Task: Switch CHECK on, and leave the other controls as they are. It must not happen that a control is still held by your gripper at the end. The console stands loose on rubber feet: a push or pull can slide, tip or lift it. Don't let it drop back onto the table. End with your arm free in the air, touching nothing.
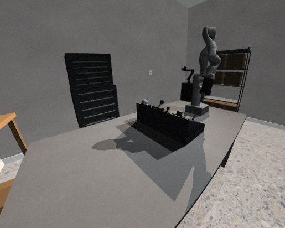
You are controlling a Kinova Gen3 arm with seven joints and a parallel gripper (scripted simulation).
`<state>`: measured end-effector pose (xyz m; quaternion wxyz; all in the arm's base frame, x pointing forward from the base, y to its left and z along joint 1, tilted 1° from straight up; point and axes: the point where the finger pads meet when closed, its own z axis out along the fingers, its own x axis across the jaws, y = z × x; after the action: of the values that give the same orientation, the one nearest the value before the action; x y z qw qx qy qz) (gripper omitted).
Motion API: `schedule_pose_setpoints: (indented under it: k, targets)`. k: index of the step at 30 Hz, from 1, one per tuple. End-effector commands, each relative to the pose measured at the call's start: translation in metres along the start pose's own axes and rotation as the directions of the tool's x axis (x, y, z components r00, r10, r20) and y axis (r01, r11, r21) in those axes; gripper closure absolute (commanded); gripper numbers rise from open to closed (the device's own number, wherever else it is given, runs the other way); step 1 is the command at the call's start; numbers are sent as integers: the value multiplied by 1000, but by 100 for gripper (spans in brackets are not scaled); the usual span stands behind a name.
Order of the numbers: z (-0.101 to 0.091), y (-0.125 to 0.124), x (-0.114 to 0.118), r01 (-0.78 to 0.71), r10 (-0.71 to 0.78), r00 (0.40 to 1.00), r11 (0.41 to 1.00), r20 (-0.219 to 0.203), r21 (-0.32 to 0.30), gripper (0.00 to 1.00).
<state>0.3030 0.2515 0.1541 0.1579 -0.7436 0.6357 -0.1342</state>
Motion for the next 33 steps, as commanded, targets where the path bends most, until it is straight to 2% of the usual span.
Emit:
schedule_pose_setpoints:
  k: [1,15,22,24,33]
  targets:
    - [-1,0,-4,7,-7,1000,1000,11,4,100]
    - [12,1,-3,8,-8,1000,1000,7,4,100]
    - [30,-1,-1,2,-2,1000,1000,4,5,100]
    - [30,-1,-1,2,-2,1000,1000,4,5,100]
    - [60,-1,-1,-1,1,1000,1000,4,5,100]
